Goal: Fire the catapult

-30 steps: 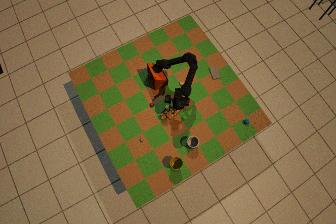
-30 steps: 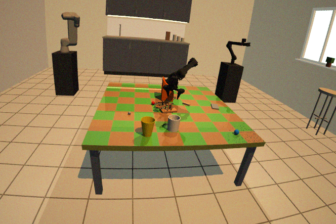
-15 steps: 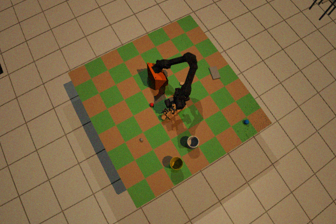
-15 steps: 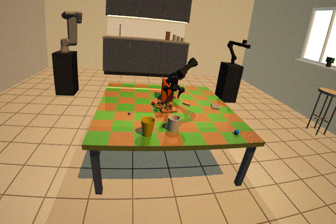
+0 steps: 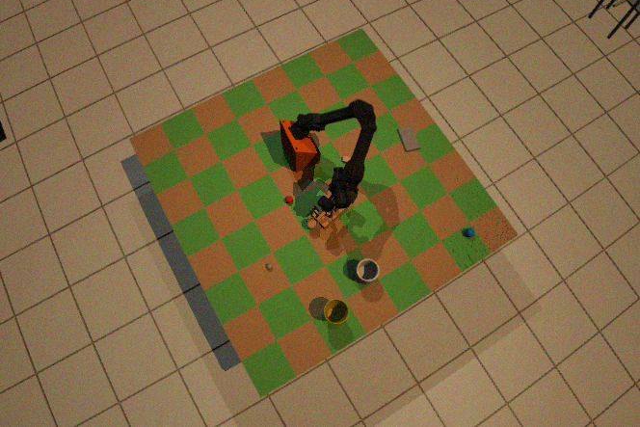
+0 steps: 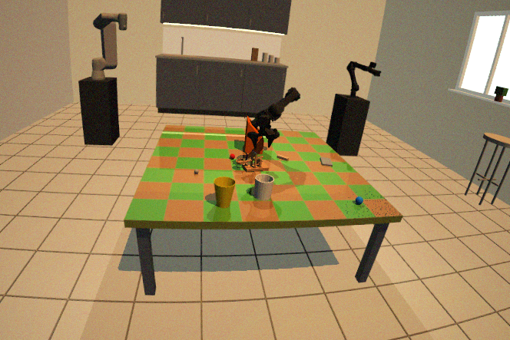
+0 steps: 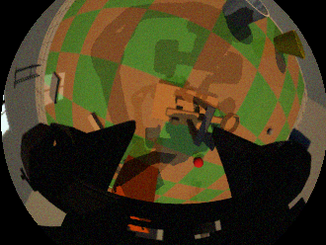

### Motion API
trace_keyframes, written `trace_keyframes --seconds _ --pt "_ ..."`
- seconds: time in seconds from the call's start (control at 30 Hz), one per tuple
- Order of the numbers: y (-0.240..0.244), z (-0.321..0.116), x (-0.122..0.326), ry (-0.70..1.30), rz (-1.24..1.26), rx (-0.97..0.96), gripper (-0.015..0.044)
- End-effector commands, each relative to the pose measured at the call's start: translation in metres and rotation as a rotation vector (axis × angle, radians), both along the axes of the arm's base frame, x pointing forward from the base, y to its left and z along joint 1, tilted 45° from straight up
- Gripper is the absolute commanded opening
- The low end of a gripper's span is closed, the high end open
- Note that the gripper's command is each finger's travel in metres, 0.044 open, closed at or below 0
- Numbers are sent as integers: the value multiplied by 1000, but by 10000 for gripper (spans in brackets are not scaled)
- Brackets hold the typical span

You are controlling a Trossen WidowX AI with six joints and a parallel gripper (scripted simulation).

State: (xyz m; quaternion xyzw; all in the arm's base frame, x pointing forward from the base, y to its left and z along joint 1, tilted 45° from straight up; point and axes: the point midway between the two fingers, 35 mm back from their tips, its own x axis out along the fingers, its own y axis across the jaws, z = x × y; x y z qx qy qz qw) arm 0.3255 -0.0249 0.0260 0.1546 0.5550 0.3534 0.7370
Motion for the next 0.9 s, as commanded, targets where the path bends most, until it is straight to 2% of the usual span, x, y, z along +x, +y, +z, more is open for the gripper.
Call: trace_keyframes --seconds 0.0,0.87 --pt "-1 1 0 -90 90 -17 440" --pt "-2 2 -1 -713 724 -140 440"
